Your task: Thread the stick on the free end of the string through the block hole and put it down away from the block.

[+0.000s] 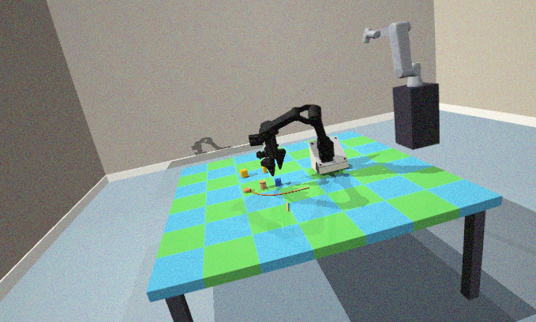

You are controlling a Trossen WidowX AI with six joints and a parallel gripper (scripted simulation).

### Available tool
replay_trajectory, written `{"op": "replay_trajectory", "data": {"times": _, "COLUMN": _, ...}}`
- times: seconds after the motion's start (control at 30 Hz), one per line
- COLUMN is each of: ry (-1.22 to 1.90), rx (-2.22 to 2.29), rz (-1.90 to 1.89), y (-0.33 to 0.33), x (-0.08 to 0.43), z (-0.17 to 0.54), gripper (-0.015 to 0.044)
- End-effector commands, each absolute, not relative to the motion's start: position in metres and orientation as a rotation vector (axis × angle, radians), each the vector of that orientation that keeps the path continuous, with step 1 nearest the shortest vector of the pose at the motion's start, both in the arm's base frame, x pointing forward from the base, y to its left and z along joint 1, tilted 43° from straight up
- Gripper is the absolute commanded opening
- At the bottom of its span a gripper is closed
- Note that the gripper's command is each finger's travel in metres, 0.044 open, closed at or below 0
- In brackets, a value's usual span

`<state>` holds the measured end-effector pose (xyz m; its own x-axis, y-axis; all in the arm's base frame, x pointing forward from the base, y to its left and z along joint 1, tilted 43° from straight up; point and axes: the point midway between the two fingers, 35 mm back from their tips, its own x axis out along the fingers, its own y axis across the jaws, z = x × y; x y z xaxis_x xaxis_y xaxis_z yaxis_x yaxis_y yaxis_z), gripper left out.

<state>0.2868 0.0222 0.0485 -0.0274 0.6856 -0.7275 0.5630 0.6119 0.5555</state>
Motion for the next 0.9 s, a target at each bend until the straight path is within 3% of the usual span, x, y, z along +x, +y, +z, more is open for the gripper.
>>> {"op": "replay_trajectory", "data": {"times": 0.0, "ry": 1.761, "rx": 1.647, "rz": -0.652, "y": 0.0154, "x": 0.2882, "z": 0.0541, "gripper": 0.044}}
{"op": "replay_trajectory", "data": {"times": 0.17, "ry": 1.737, "rx": 1.804, "rz": -0.893, "y": 0.0146, "x": 0.288, "z": 0.0547, "gripper": 0.044}}
{"op": "replay_trajectory", "data": {"times": 0.67, "ry": 1.737, "rx": 1.806, "rz": -0.896, "y": 0.0146, "x": 0.288, "z": 0.0547, "gripper": 0.044}}
{"op": "replay_trajectory", "data": {"times": 0.87, "ry": 1.737, "rx": 1.806, "rz": -0.896, "y": 0.0146, "x": 0.288, "z": 0.0547, "gripper": 0.0282}}
